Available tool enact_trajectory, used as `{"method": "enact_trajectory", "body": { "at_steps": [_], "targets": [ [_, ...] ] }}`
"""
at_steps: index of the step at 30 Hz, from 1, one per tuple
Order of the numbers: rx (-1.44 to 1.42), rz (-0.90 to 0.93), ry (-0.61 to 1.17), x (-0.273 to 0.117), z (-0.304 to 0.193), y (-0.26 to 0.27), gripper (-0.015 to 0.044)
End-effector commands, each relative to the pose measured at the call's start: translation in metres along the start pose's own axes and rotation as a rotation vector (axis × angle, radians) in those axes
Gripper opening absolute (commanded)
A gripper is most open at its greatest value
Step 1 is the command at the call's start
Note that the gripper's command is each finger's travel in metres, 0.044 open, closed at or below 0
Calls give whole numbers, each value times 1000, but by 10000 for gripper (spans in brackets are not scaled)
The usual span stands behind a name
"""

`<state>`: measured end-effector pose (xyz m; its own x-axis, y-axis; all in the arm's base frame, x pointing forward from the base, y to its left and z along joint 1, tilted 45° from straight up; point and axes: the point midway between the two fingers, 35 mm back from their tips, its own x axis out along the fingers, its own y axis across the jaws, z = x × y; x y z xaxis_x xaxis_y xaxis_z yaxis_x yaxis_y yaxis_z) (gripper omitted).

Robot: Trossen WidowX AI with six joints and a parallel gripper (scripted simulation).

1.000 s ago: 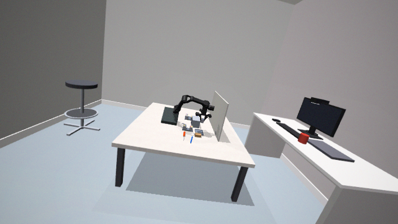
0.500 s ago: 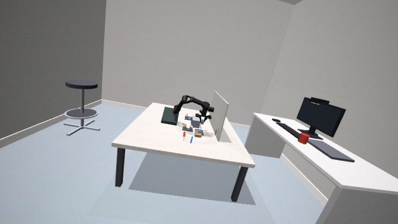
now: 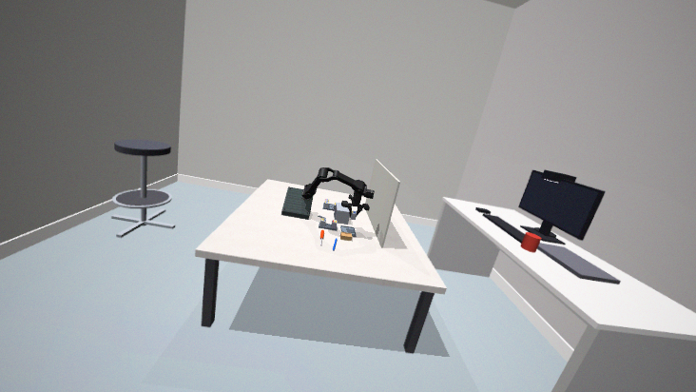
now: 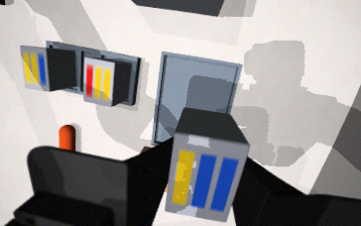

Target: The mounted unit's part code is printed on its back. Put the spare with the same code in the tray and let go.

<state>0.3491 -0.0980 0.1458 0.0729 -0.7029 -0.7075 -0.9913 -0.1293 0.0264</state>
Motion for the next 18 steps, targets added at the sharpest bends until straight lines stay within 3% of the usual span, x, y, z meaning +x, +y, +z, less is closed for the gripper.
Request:
{"method": "enact_trajectory", "body": {
  "at_steps": [1, 18],
  "targets": [
    [-8, 3, -4, 5, 2, 1, 0],
    [-8, 2, -4, 22, 2, 0, 0]
  ]
}}
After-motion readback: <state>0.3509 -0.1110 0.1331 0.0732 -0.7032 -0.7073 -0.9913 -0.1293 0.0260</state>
